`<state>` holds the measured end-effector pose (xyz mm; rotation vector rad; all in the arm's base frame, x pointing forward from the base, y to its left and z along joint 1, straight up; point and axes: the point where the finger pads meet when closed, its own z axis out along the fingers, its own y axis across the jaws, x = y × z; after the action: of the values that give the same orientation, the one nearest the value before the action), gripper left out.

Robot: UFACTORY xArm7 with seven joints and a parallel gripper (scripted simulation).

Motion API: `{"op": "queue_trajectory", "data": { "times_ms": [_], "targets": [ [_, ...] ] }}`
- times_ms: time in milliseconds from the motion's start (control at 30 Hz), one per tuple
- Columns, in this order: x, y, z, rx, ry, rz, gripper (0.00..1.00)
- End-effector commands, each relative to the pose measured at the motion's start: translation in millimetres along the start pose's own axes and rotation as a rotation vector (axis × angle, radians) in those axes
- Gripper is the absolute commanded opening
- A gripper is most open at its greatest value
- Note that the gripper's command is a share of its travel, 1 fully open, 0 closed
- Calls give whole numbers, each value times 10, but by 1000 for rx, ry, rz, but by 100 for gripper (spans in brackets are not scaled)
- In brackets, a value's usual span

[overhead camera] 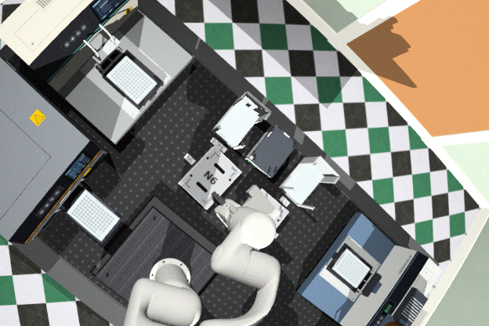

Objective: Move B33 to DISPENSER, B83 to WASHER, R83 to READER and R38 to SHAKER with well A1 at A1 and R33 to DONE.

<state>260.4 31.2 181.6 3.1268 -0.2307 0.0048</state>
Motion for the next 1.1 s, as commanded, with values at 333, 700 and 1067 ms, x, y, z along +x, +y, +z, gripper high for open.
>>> {"op": "queue_trajectory", "data": {
  "times_ms": [333,700,1067],
  "targets": [
    [226,388,-14,2,3,-161,100],
    [369,652,-13,1,4,-357,100],
    [513,917,-13,1,4,-357,100]
  ]
}}
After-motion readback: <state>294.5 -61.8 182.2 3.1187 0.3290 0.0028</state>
